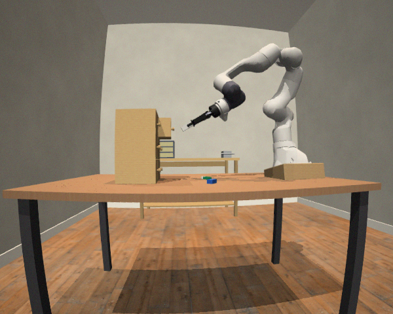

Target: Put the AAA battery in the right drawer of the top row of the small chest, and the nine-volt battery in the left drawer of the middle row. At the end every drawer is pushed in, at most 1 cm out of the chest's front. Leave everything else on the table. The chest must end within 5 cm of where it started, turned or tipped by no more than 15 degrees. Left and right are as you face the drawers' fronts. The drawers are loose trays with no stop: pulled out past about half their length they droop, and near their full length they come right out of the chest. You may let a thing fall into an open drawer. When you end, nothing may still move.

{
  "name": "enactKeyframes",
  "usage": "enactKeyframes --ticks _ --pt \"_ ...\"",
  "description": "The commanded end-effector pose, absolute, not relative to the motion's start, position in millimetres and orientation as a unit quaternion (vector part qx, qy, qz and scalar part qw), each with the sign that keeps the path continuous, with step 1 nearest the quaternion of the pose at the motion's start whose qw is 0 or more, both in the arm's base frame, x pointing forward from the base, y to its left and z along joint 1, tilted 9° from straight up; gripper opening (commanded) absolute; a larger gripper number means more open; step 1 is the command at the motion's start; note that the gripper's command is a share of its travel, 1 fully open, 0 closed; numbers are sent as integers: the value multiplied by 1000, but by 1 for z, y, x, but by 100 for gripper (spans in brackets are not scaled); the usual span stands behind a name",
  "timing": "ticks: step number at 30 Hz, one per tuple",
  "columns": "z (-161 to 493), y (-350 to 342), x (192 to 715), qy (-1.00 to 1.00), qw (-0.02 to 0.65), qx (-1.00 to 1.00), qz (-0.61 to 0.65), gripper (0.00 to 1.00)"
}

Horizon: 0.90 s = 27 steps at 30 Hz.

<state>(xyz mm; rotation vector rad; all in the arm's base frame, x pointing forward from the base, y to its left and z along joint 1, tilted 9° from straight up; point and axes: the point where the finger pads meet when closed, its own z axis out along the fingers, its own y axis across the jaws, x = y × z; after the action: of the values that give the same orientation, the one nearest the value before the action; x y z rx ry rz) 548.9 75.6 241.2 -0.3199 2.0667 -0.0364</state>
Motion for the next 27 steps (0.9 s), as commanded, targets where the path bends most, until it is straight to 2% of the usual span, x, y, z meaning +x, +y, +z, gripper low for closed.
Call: enactKeyframes --ticks 1,27 --pt "241 75 550 854 502 -133 -16 0" --pt "241 80 572 854 502 -133 -16 0"
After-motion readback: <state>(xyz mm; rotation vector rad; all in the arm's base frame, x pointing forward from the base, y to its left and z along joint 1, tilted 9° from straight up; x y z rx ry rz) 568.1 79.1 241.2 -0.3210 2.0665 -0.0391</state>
